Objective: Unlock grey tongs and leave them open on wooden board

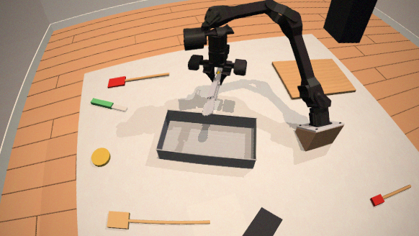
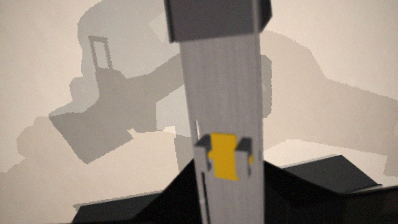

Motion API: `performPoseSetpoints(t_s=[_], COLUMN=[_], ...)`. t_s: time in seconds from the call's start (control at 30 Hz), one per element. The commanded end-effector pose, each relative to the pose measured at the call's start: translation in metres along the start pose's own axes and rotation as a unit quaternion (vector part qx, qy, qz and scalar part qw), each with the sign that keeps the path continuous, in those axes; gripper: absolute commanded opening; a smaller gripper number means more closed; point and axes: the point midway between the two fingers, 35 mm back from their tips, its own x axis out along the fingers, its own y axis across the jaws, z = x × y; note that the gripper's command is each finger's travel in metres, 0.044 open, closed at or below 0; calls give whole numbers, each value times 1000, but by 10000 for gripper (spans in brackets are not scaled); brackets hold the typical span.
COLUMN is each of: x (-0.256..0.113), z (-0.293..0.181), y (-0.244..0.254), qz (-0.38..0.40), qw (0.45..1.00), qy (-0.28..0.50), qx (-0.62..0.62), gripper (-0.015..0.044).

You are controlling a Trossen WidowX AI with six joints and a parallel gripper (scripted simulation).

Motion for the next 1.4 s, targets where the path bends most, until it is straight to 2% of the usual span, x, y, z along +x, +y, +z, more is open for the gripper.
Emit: performPoseSetpoints(t_s=[0.0, 0.4, 0.83, 1.03, 1.37], x=[-5, -21, -47, -58, -48], z=[29, 112, 184, 202, 208], y=[-6, -39, -98, -122, -130], qz=[-1, 5, 17, 22, -7], qw=[1000, 994, 979, 973, 972], qy=[6, 5, -12, -22, -15], qx=[25, 112, 200, 229, 233], gripper=[-150, -150, -150, -150, -150])
